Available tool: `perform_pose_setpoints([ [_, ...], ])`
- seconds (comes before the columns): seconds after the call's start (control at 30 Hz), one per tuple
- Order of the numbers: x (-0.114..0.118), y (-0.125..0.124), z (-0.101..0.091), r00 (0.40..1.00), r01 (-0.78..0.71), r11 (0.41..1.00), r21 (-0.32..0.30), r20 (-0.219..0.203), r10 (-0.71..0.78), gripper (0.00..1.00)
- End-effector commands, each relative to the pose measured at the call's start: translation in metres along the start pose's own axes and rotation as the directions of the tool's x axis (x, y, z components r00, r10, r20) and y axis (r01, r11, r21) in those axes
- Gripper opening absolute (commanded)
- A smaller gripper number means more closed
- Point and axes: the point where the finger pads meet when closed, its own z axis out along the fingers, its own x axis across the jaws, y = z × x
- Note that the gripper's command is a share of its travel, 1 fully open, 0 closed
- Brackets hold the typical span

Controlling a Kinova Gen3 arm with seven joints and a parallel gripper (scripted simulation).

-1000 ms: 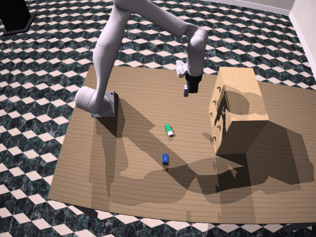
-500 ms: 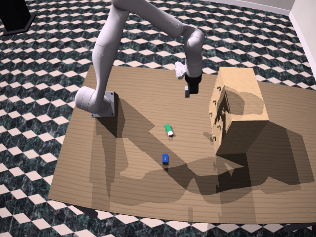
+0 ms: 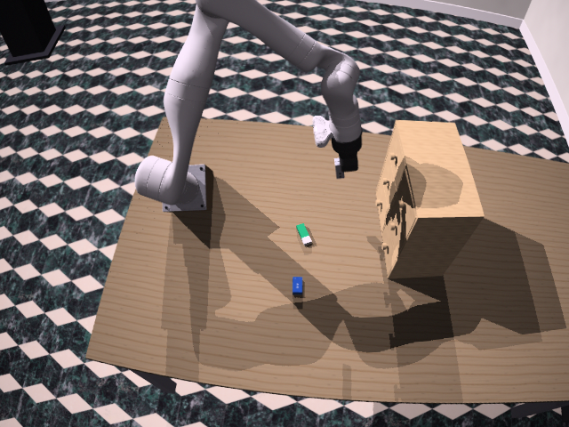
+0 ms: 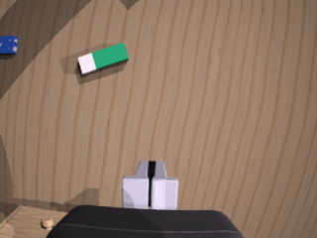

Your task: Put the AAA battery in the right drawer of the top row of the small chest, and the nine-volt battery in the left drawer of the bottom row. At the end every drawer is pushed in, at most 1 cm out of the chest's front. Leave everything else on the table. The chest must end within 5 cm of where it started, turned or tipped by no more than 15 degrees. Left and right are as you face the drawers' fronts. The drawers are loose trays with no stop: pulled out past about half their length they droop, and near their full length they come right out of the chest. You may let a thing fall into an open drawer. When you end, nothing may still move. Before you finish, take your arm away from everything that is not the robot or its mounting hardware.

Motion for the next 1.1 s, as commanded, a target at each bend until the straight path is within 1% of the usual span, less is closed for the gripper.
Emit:
perform_pose_setpoints([
  [0.0, 0.001, -0.001, 0.001, 1.000, 0.001, 1.000, -0.015, -0.001, -0.001, 0.00],
  [0.1, 0.001, -0.001, 0.002, 1.000, 0.001, 1.000, -0.023, -0.001, -0.001, 0.00],
  [0.6, 0.001, 0.008, 0.021, 1.000, 0.001, 0.988, -0.152, -0.002, -0.002, 0.00],
  [0.67, 0.001, 0.008, 0.021, 1.000, 0.001, 0.988, -0.152, -0.002, -0.002, 0.00],
  [1.07, 0.002, 0.015, 0.035, 1.000, 0.001, 0.968, -0.252, -0.003, -0.002, 0.00],
])
